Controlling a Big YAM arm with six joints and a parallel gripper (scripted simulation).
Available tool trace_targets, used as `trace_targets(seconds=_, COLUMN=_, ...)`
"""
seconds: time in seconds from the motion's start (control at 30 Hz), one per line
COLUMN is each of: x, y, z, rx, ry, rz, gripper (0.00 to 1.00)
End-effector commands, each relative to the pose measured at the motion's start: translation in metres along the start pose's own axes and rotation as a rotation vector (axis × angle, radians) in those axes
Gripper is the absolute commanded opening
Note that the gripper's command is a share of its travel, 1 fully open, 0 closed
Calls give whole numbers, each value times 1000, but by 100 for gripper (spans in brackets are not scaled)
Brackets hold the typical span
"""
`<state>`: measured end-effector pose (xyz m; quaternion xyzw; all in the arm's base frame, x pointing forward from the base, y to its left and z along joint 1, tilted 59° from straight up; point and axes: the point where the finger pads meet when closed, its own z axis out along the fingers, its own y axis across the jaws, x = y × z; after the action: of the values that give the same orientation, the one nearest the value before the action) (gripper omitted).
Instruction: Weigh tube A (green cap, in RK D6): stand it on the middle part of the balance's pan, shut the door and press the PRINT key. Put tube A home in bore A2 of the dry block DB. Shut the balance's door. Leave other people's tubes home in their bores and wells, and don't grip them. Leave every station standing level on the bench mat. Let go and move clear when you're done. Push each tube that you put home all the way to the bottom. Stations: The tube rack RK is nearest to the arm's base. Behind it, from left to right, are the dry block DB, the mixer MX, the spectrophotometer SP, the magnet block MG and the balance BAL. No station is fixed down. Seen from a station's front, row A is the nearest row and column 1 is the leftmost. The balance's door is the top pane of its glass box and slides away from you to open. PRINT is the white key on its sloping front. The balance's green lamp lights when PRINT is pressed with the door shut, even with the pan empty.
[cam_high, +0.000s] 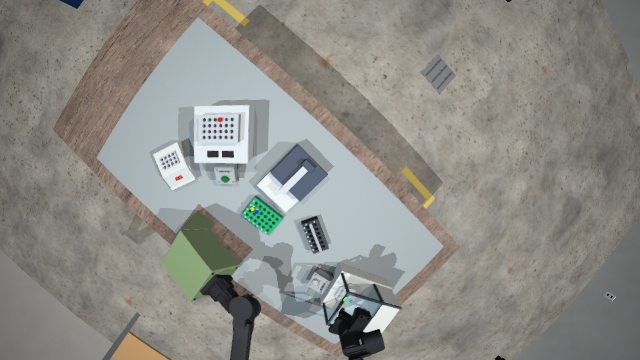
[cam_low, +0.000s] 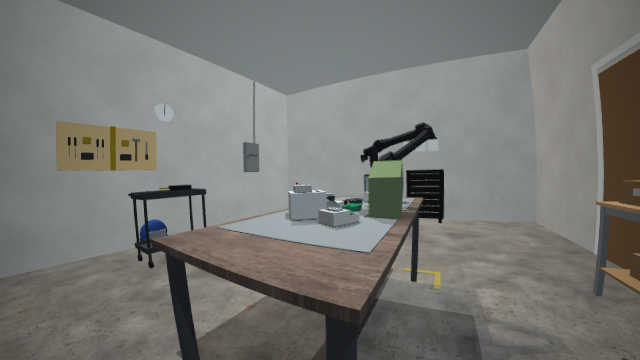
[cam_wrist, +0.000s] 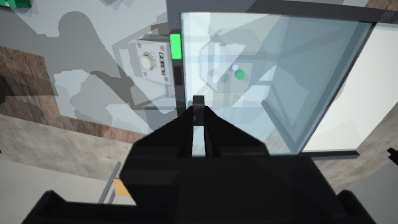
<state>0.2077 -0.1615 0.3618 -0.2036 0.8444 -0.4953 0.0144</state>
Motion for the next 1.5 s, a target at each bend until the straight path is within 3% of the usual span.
trace_targets(seconds=0.0, x=1, y=-7, z=-3, rx=9, ry=-7, rz=13, gripper=6)
trace_targets(seconds=0.77, x=1, y=-7, z=-3, rx=9, ry=-7, rz=13, gripper=6)
trace_targets(seconds=0.87, x=1, y=-19, z=-4, rx=15, ry=-7, rz=26, gripper=6)
trace_targets(seconds=1.47, x=1, y=-36, z=-4, rx=15, ry=-6, rz=24, gripper=6)
